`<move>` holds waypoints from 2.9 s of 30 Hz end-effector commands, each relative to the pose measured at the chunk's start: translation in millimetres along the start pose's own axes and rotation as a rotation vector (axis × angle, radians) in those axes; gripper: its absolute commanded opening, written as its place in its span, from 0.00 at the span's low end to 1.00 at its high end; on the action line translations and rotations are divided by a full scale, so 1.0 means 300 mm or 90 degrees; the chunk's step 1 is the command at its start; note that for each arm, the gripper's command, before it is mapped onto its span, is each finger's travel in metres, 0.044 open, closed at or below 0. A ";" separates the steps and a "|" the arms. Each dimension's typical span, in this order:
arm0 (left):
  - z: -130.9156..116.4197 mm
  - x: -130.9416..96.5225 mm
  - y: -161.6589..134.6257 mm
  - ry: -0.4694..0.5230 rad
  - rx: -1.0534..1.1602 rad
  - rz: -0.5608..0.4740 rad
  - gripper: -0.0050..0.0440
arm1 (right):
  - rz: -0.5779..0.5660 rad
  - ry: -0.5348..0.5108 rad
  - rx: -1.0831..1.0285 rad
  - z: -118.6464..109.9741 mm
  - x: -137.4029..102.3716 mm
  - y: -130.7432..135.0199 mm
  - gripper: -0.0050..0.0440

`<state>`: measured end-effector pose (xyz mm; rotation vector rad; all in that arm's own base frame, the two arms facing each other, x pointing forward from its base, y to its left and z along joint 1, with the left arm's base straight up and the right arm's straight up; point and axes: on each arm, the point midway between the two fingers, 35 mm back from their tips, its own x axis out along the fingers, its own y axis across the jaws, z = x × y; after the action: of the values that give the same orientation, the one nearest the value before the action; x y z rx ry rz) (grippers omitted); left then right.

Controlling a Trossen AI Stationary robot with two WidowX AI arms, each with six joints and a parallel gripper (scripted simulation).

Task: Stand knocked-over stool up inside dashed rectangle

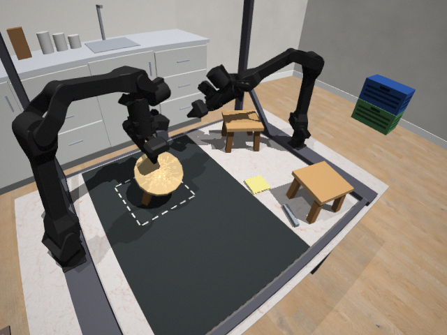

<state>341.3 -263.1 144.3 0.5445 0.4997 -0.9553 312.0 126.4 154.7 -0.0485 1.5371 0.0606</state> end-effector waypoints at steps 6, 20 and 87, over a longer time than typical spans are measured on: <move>0.037 -0.021 0.012 -0.019 0.005 0.009 0.92 | -0.003 0.017 0.006 -0.003 0.034 0.009 0.80; 0.037 -0.021 0.012 -0.019 0.005 0.009 0.92 | -0.006 0.018 0.009 -0.002 0.041 0.041 0.80; 0.037 -0.021 0.012 -0.019 0.005 0.009 0.92 | -0.005 0.015 0.008 0.002 0.041 0.095 0.67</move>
<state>341.3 -263.1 144.3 0.5445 0.4997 -0.9553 309.9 159.1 144.3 -0.0482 1.5526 0.0648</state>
